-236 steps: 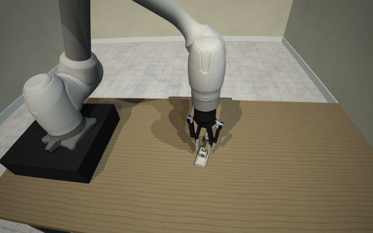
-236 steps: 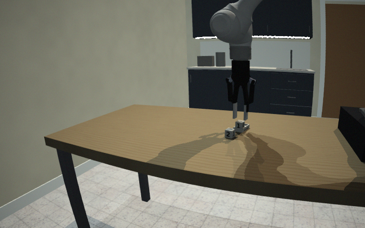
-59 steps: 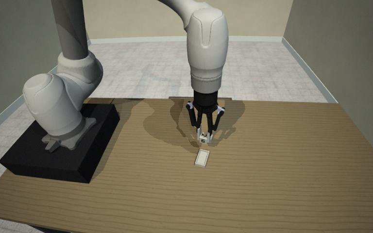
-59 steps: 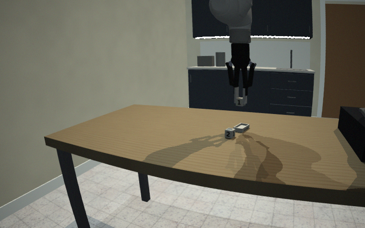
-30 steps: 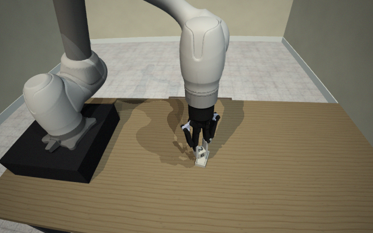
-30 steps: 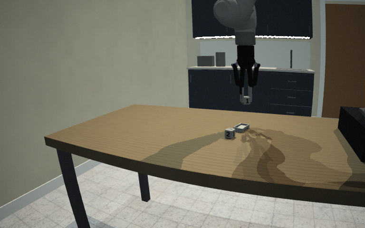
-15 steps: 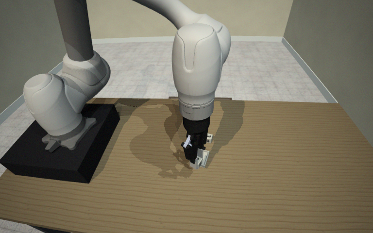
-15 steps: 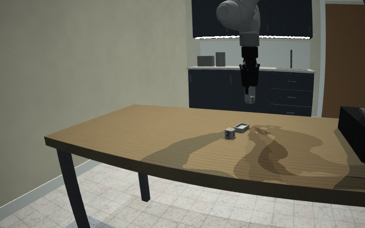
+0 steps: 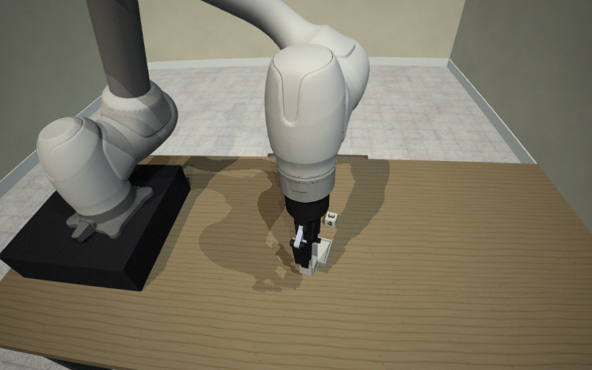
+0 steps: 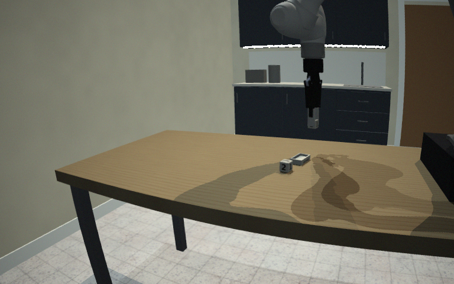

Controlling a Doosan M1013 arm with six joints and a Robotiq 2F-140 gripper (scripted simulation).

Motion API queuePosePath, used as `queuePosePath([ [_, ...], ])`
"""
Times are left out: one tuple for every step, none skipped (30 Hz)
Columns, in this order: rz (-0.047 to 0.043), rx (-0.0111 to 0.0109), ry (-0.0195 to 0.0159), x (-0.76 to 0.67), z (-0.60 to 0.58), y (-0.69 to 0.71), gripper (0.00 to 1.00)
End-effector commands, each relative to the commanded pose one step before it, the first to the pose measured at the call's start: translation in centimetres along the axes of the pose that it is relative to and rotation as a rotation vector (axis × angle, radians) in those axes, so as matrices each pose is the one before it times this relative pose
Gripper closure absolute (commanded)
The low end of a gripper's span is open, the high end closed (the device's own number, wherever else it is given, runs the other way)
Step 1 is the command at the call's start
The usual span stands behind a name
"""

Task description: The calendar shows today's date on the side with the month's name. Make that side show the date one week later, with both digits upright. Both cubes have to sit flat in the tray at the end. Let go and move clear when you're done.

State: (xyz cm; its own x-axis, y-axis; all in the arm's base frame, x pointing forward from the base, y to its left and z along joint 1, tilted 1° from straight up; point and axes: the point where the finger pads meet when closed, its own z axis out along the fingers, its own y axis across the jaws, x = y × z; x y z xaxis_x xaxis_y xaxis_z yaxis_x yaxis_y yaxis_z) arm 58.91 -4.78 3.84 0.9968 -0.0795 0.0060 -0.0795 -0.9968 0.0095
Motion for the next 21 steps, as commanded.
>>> queuePosePath([
  [-0.00002, 0.00019, 0.00011, 0.0, -0.01, -0.004, 0.75],
  [0.0, 0.0, 0.0, 0.0, 0.0, 0.0, 0.75],
  [0.0, 0.0, 0.0, 0.0, 0.0, 0.0, 0.75],
  [0.0, 0.0, 0.0, 0.0, 0.002, 0.0, 0.75],
  [-0.00001, 0.00002, 0.0, 0.0, 0.014, 0.0, 0.75],
  [-0.00004, 0.00004, -0.00001, 0.0, 0.037, 0.0, 0.75],
  [-0.00007, 0.00007, -0.00002, 0.0, 0.068, 0.001, 0.75],
  [-0.0001, 0.00011, -0.00003, 0.0, 0.105, 0.001, 0.75],
  [-0.00014, 0.00016, -0.00004, 0.0, 0.147, 0.001, 0.75],
  [-0.0001, 0.00011, -0.00003, 0.0, 0.191, 0.002, 0.75],
  [0.0, 0.0, 0.0, 0.0, 0.237, 0.002, 0.75],
  [0.0, 0.0, 0.0, 0.0, 0.0, 0.0, 0.75],
  [0.0, 0.0, 0.0, 0.0, 0.0, 0.0, 0.75],
  [0.0, 0.0, 0.0, 0.0, 0.282, 0.002, 0.75],
  [0.0, 0.0, 0.0, 0.0, 0.325, 0.003, 0.75],
  [0.0, 0.0, 0.0, 0.001, 0.365, 0.003, 0.75],
  [0.0, 0.0, 0.0, 0.001, 0.401, 0.003, 0.75],
  [0.0, 0.0, 0.0, 0.001, 0.432, 0.004, 0.75],
  [0.0, 0.0, 0.0, 0.001, 0.457, 0.004, 0.75],
  [0.0, 0.0, 0.0, 0.001, 0.477, 0.004, 0.75],
  [0.0, 0.0, 0.0, 0.001, 0.49, 0.004, 0.75],
])
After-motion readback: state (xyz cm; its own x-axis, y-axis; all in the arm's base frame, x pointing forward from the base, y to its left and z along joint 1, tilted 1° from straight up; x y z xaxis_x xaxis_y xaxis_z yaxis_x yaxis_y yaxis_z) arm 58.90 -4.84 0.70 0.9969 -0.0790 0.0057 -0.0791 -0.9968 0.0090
